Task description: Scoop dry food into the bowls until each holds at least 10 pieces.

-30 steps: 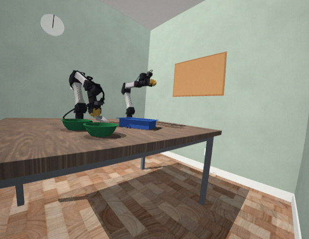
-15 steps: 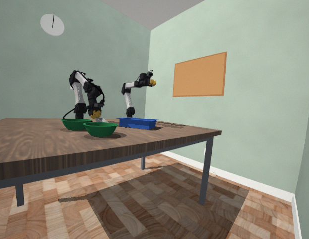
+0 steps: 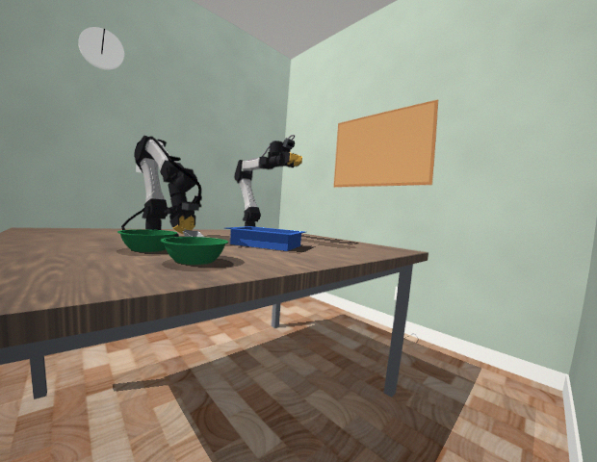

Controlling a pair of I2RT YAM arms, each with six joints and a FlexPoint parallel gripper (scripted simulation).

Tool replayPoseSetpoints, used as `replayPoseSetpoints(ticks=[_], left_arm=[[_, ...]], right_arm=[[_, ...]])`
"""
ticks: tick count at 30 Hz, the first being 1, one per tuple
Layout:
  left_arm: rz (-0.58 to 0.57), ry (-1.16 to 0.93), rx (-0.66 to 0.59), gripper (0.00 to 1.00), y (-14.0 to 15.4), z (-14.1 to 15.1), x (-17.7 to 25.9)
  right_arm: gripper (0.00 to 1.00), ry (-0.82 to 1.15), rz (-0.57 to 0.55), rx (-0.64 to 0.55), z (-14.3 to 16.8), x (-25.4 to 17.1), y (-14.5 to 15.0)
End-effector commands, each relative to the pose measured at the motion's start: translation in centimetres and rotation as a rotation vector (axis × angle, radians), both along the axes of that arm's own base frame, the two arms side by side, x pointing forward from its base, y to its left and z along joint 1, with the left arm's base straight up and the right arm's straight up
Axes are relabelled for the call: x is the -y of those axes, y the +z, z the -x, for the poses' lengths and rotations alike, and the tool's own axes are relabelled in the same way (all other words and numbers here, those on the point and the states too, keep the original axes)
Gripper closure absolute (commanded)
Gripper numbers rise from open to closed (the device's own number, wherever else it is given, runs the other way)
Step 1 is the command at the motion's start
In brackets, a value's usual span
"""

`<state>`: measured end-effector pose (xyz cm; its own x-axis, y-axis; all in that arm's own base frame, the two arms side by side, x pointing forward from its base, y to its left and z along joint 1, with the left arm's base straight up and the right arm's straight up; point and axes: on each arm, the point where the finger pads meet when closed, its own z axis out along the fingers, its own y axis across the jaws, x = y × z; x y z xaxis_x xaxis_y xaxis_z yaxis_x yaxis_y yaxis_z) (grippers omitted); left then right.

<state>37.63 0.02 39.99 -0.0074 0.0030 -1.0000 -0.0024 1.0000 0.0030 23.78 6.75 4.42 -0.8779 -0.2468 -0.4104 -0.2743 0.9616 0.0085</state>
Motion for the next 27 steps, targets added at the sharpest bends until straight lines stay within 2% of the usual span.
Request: replayPoseSetpoints(ticks=[1, 8, 16, 18, 21, 22, 27], left_arm=[[0.006, 0.005, 0.006, 0.72, 0.8, 0.0, 0.0], [0.006, 0.005, 0.006, 0.72, 0.8, 0.0, 0.0], [0.006, 0.005, 0.006, 0.72, 0.8, 0.0, 0.0], [0.006, 0.005, 0.006, 0.72, 0.8, 0.0, 0.0], [0.006, 0.005, 0.006, 0.72, 0.8, 0.0, 0.0], [0.006, 0.005, 0.006, 0.72, 0.8, 0.0, 0.0], [0.006, 0.005, 0.006, 0.72, 0.8, 0.0, 0.0]], right_arm=[[1.00, -0.002, -0.015, 0.040, -0.9, -0.2, -0.1], [1.00, -0.006, -0.014, 0.045, -1.2, -0.1, -0.1], [1.00, 0.005, -0.015, 0.040, -0.9, -0.3, -1.4], [1.00, -0.002, -0.022, 0.076, -2.0, -0.6, 0.2], [1.00, -0.005, -0.029, 0.088, -2.3, -0.4, 0.5], [0.65, -0.009, -0.027, 0.088, -2.3, -0.3, 0.5], [0.65, -0.009, -0.027, 0.088, -2.3, -0.3, 0.5]])
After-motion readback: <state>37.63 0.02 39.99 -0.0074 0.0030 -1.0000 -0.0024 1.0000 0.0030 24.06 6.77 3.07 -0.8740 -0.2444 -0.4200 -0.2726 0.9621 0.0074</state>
